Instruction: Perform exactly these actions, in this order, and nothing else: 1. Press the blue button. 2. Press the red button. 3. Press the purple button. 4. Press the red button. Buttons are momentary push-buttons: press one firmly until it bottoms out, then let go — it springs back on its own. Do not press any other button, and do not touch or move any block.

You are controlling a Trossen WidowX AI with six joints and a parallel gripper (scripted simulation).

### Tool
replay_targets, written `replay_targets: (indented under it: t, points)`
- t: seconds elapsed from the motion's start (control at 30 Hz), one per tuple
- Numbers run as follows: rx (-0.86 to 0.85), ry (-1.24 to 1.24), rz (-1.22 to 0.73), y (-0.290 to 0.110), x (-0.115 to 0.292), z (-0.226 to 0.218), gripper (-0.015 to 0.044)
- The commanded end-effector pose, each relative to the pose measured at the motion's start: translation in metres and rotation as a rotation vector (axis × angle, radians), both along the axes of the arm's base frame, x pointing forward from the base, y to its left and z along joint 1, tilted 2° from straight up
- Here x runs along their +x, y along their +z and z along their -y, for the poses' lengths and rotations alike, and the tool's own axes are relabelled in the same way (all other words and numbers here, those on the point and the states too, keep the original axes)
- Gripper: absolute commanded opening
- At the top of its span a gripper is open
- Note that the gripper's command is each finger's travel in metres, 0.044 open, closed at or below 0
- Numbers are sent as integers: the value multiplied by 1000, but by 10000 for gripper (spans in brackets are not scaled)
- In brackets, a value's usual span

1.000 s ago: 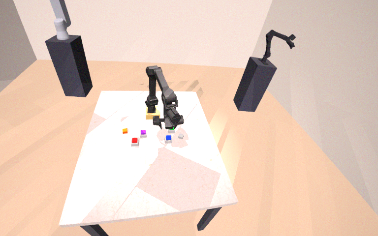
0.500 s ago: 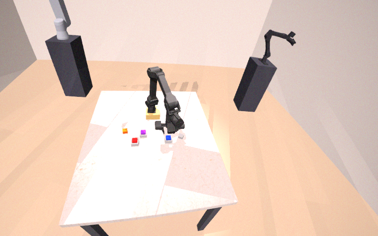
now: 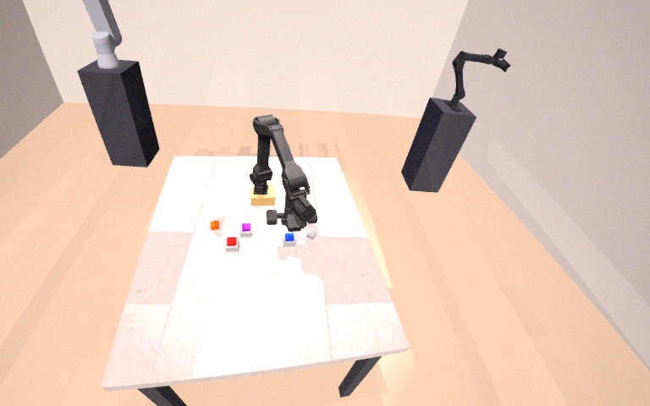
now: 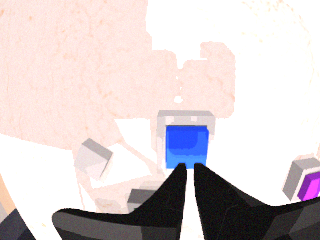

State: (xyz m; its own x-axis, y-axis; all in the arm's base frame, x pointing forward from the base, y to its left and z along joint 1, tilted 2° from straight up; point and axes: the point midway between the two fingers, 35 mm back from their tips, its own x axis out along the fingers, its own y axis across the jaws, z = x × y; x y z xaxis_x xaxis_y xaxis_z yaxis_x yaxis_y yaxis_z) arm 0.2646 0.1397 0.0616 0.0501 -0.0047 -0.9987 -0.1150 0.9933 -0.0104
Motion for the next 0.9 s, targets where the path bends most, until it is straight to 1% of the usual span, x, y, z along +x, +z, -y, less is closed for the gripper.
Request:
replay_targets:
  t: [0.0,0.7,0.87]
  points:
    - [-4,-1,0,-1,0,1,20]
    - [-4,-1,0,-33,1,1,20]
    - [-4,-1,0,-34,1,1,20]
